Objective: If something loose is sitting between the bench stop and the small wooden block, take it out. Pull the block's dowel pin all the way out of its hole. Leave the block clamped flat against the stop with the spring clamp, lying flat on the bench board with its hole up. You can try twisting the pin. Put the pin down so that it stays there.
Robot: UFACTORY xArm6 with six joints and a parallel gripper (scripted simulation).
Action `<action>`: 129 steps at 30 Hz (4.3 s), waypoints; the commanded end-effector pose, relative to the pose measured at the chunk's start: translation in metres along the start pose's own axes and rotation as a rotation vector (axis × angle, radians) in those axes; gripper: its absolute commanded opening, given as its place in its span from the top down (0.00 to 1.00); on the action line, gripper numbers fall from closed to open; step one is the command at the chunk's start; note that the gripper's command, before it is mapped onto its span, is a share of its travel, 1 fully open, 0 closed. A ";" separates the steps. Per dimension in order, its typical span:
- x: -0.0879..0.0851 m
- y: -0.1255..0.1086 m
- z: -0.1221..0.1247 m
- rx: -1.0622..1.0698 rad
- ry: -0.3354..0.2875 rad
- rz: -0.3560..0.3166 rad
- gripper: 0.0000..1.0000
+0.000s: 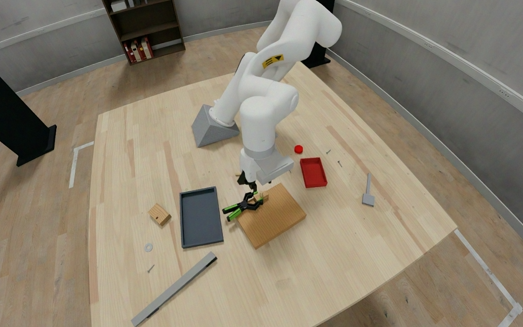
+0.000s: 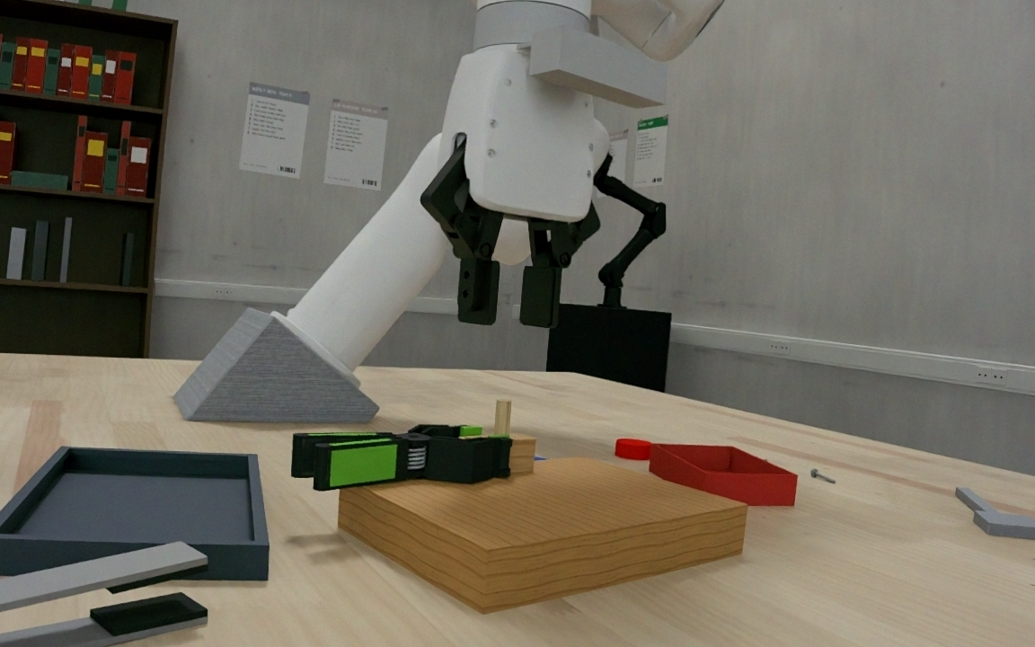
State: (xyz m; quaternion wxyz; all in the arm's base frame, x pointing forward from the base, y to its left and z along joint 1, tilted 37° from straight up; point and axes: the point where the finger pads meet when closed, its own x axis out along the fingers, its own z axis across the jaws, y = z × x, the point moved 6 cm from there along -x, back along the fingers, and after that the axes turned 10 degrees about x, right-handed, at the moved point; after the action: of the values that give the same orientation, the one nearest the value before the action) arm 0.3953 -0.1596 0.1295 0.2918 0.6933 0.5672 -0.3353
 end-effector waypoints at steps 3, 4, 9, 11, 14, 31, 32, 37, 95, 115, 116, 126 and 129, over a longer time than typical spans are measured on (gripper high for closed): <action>-0.002 0.001 -0.001 0.021 -0.003 0.003 0.50; -0.002 0.001 -0.001 0.022 -0.003 0.003 0.50; -0.002 0.001 -0.001 0.022 -0.003 0.003 0.72; -0.002 0.001 -0.001 0.022 -0.003 0.003 0.72; -0.002 0.001 -0.001 0.022 -0.003 0.003 0.72; -0.001 0.001 -0.001 0.022 -0.003 0.003 0.72; -0.001 0.001 -0.001 0.022 -0.003 0.003 0.72; 0.002 0.001 -0.002 0.022 -0.003 0.003 0.72; 0.036 0.001 -0.002 0.022 -0.003 0.003 0.72; 0.039 0.001 -0.002 0.022 -0.003 0.003 0.72; 0.040 0.001 -0.002 0.022 -0.003 0.003 0.72; 0.048 0.001 -0.002 0.022 -0.003 0.003 0.72; 0.051 0.001 -0.002 0.022 -0.003 0.003 0.72</action>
State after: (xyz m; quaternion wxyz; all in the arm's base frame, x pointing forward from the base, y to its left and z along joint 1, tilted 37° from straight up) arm 0.4018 -0.1291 0.0920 0.2839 0.6962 0.5635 -0.3424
